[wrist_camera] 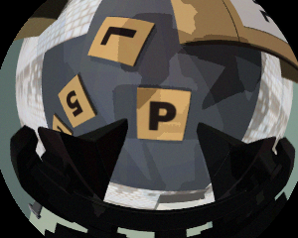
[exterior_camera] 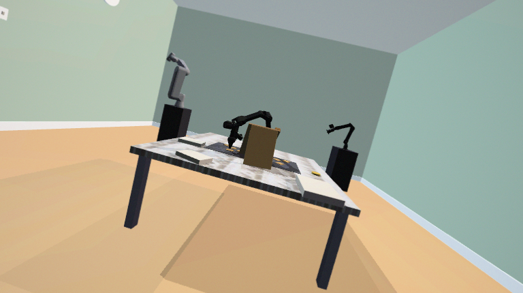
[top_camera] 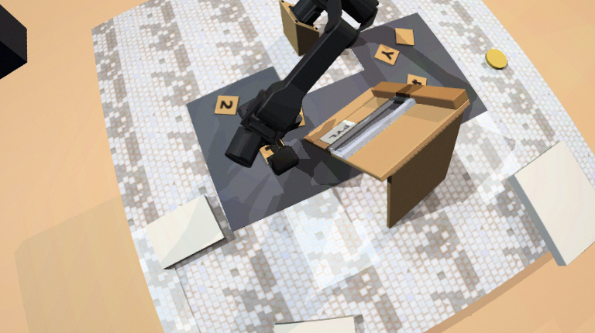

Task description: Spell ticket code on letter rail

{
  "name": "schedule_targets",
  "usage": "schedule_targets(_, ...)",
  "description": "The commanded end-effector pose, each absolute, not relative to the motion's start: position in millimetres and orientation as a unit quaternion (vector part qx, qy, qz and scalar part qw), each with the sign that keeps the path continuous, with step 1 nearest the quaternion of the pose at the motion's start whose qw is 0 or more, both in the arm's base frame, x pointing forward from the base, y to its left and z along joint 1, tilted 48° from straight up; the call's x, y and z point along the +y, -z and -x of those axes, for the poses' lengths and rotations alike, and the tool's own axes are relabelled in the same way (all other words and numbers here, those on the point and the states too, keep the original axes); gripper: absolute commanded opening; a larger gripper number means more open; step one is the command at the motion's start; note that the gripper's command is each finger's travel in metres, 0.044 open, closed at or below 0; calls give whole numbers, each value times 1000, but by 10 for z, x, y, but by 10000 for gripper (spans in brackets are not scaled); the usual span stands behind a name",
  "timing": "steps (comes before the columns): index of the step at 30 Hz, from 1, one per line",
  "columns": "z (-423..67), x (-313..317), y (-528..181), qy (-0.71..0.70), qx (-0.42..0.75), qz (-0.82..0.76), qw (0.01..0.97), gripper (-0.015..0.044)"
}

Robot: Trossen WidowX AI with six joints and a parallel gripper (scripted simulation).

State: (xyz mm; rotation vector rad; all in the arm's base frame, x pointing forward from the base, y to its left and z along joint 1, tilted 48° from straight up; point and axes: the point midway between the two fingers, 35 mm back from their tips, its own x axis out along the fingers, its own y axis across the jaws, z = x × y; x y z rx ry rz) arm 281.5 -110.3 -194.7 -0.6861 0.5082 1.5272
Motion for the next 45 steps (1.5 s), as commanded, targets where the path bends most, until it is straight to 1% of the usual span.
schedule_targets(1,-2810,-1064,1970,-669,223,297,644,340)
schedule_targets(11,-2810,-953,2070,-670,222,297,644,340)
schedule_targets(45,-2810,-951,2072,-670,222,297,644,340)
